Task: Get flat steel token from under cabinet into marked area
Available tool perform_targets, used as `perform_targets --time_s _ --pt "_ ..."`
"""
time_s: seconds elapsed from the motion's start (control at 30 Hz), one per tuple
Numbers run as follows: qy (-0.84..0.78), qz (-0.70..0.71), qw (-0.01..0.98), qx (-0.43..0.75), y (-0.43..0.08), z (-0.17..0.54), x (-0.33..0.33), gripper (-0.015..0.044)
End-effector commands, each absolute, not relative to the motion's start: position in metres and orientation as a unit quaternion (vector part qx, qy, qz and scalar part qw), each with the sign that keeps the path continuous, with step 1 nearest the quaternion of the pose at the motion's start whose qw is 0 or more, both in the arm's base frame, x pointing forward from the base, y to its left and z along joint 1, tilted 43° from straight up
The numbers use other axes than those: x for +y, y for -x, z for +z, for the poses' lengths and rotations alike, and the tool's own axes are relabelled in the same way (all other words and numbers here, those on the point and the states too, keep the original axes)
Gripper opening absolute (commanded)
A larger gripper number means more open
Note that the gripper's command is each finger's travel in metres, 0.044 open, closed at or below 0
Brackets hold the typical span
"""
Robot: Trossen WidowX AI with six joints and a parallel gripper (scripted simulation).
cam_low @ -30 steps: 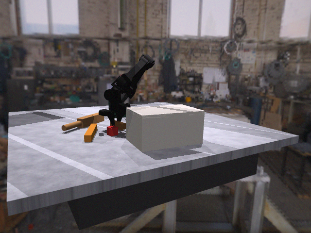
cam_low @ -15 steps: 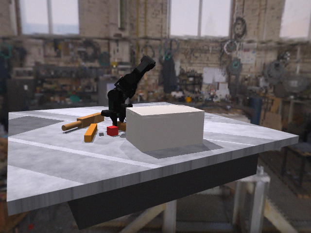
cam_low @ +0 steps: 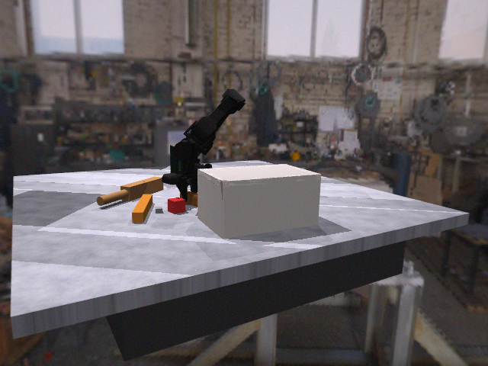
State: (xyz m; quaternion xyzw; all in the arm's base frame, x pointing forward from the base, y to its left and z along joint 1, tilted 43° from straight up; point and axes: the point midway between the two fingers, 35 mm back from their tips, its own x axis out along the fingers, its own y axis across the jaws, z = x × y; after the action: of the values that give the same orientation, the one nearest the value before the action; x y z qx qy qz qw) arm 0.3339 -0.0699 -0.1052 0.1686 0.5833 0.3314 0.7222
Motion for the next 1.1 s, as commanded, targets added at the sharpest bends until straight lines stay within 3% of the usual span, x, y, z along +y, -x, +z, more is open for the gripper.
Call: perform_targets --time_s 0.0,1.07 --pt "-0.167 0.330 0.723 0.584 -0.342 -0.103 -0.069 0.0000" --pt "-0.167 0.331 0.723 0.583 -0.379 -0.093 -0.064 0.0000"
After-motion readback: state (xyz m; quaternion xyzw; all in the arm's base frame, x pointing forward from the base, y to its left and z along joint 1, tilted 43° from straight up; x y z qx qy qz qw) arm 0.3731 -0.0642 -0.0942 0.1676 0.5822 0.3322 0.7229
